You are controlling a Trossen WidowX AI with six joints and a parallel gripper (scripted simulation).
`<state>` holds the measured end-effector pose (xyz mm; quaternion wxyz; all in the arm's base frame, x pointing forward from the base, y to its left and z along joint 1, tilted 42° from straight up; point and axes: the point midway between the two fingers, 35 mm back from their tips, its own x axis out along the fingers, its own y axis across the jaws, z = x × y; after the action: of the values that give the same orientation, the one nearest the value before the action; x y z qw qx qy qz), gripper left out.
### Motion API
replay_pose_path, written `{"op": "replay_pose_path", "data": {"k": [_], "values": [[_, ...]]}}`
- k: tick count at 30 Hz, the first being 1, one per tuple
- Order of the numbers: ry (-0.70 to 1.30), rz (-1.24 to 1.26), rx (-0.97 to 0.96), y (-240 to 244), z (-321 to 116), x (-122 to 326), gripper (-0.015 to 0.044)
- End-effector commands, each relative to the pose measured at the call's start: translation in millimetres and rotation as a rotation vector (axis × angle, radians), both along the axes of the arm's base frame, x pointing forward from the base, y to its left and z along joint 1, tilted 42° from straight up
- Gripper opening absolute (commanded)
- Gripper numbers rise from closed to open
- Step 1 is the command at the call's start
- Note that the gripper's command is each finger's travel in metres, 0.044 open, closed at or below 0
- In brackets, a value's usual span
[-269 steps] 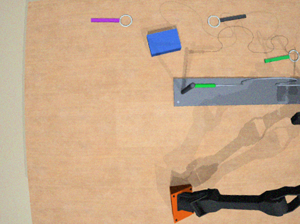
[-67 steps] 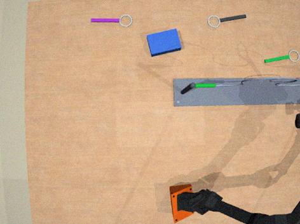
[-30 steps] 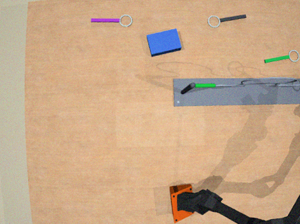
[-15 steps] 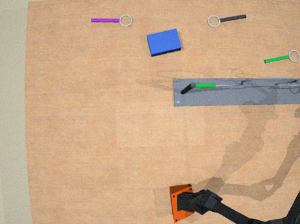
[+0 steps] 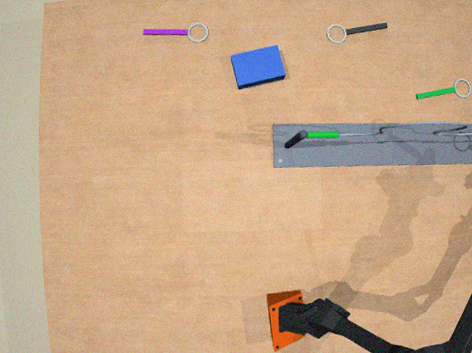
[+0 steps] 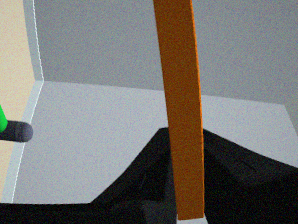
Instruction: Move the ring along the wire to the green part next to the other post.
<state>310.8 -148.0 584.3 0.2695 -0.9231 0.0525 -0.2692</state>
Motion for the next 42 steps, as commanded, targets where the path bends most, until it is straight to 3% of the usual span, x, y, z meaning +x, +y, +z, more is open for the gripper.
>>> {"op": "replay_pose_path", "data": {"k": [1,14,42], "values": [[0.005,-0.006,-0.041,-0.6,-1.7,1.2,-0.015],[0.013,-0.006,0.04,-20.0,-10.2,3.0,-0.015],[0.061,0.033,0.623,-80.3,-76.7,12.4,-0.015]]}}
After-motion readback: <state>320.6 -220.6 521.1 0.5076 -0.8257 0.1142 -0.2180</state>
